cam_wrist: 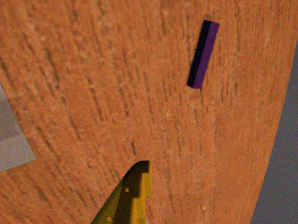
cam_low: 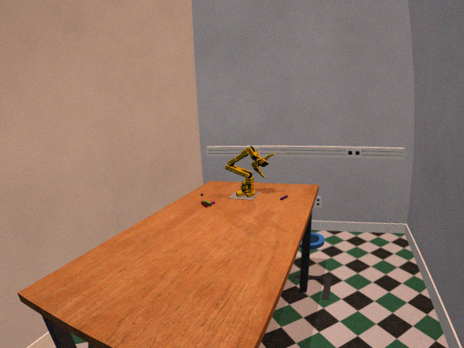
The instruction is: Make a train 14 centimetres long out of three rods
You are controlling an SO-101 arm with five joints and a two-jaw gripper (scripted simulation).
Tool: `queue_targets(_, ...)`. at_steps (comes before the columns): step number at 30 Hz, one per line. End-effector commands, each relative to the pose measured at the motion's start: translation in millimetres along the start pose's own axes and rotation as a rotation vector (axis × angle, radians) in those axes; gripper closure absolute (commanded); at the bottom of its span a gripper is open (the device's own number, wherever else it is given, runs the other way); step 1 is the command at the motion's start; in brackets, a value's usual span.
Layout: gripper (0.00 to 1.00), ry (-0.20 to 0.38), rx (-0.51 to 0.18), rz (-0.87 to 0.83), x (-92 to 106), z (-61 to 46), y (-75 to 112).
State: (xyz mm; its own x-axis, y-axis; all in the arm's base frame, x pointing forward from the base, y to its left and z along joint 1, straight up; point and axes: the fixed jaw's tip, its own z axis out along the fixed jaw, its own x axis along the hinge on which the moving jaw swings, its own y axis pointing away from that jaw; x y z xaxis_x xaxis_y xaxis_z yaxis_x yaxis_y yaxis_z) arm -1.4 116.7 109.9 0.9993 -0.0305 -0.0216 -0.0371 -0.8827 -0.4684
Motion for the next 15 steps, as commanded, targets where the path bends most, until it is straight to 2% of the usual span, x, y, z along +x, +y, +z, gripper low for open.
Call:
queue_targets(1, 0.00, -0.003, -0.014, 0.001, -0.9, 2.7, 0.9)
queue_targets(15, 0.02, 0.031, -0.026, 0.031, 8.4, 1.7, -1.9)
